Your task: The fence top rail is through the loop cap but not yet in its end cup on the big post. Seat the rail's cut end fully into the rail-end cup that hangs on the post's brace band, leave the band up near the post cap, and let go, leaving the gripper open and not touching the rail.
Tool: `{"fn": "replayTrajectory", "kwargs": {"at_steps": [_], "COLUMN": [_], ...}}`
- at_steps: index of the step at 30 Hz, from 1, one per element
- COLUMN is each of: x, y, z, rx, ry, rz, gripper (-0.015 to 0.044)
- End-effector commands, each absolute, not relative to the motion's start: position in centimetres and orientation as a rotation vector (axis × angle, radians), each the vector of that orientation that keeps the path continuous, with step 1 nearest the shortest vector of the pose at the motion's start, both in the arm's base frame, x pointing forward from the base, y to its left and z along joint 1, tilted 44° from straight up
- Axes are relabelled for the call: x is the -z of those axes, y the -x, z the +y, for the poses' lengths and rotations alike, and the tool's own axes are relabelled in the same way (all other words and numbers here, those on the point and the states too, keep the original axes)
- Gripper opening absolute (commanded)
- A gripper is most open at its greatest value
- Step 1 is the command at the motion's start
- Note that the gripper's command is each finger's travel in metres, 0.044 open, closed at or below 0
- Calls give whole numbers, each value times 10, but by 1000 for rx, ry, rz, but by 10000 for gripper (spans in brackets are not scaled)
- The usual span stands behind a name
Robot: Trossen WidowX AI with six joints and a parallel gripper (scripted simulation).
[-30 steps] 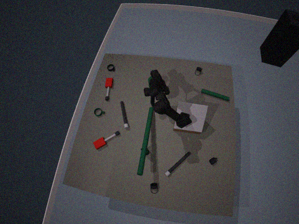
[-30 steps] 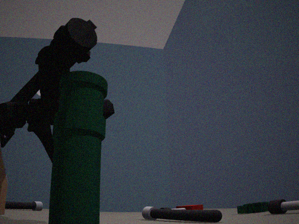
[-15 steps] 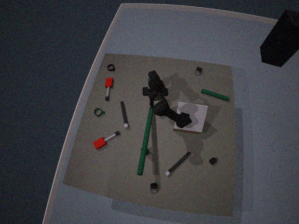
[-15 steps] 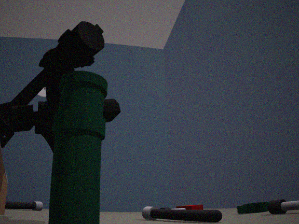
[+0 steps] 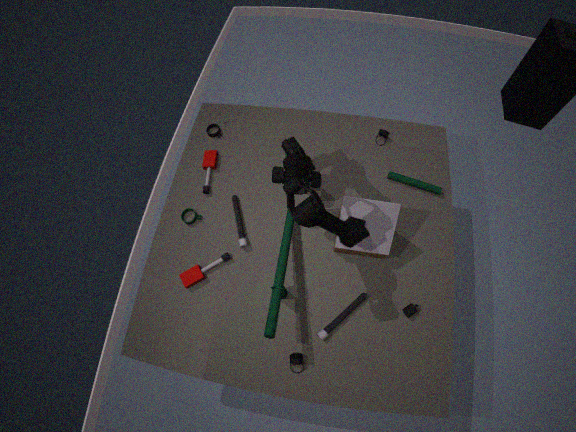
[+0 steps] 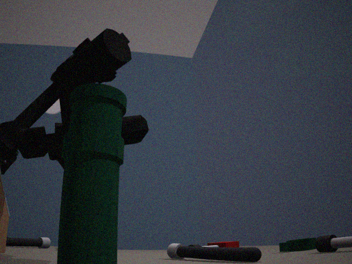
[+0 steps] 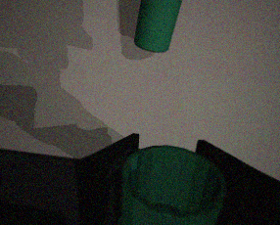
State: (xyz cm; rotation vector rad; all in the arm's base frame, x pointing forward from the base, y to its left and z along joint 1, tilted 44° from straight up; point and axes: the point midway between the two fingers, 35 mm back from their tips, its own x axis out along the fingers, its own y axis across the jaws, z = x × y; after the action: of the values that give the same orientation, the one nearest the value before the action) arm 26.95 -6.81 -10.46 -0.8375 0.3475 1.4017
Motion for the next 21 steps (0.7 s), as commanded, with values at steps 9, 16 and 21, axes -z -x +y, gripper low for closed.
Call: {"fn": "replayTrajectory", "kwargs": {"at_steps": [9, 16, 21], "x": [104, 104, 104], "y": [-278, -279, -278], "z": [-67, -67, -67], "rx": [-1364, -1360, -1366], "ry": [782, 774, 784], "rz": [425, 437, 422], "gripper": [0, 0, 0]}}
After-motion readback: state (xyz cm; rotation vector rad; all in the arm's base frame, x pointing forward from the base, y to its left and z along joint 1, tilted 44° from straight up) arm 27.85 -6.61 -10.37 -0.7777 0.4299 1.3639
